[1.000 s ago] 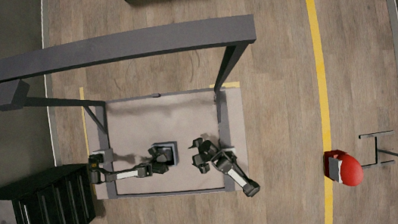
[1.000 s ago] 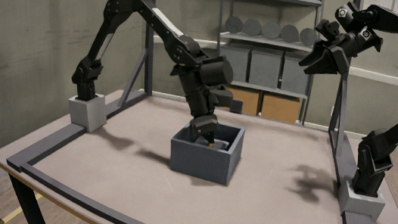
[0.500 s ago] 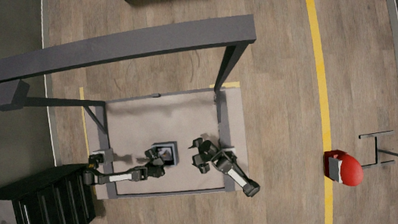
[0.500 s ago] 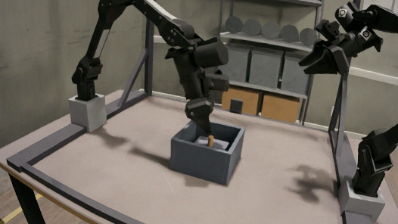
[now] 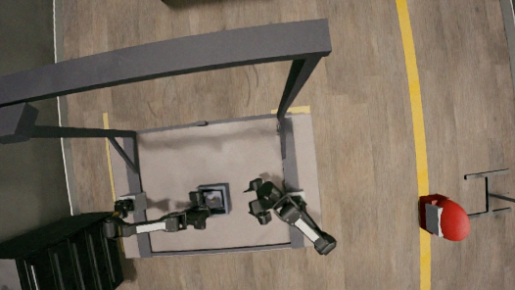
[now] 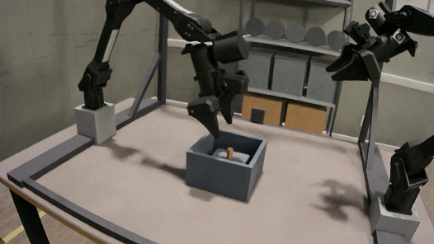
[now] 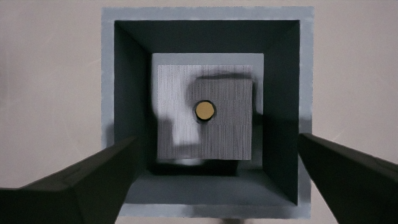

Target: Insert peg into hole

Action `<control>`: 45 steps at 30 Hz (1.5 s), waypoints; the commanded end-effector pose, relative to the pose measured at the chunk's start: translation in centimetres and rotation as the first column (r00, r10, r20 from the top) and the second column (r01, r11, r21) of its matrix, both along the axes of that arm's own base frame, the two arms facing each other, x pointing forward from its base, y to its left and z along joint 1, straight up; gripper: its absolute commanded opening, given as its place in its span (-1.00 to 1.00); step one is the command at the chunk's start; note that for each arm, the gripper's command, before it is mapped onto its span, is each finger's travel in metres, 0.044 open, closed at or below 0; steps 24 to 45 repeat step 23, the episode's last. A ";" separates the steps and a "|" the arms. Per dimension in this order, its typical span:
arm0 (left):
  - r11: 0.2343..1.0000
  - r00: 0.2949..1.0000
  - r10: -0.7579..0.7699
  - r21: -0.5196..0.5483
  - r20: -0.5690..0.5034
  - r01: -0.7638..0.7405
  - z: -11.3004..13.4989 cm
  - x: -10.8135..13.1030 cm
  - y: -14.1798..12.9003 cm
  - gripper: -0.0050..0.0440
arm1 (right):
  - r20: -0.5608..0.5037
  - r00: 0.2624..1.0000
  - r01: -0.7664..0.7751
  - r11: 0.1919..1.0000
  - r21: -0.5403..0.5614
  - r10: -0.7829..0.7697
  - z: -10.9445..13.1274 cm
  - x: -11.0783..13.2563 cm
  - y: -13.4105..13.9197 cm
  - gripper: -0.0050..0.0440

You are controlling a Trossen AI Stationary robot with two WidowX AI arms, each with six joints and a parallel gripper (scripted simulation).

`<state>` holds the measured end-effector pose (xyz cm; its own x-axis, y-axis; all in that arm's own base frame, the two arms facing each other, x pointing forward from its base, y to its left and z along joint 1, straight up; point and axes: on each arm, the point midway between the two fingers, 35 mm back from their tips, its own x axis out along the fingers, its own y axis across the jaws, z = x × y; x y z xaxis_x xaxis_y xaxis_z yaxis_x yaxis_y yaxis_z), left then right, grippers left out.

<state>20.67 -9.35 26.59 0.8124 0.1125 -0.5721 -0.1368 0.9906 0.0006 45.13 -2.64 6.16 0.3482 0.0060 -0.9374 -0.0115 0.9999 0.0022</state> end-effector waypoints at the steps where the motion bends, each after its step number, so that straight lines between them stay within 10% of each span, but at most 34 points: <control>1: 1.000 1.000 0.001 -0.014 0.011 -0.001 0.5 0.0 0.0 1.00 | 0.041 0.998 0.054 0.999 -0.005 -0.053 1.9 0.6 0.0 1.00; 45: 1.000 1.000 0.001 -0.014 0.011 -0.001 0.5 0.0 0.0 1.00 | 0.025 0.998 0.051 0.999 -0.003 -0.051 1.3 0.3 -0.1 1.00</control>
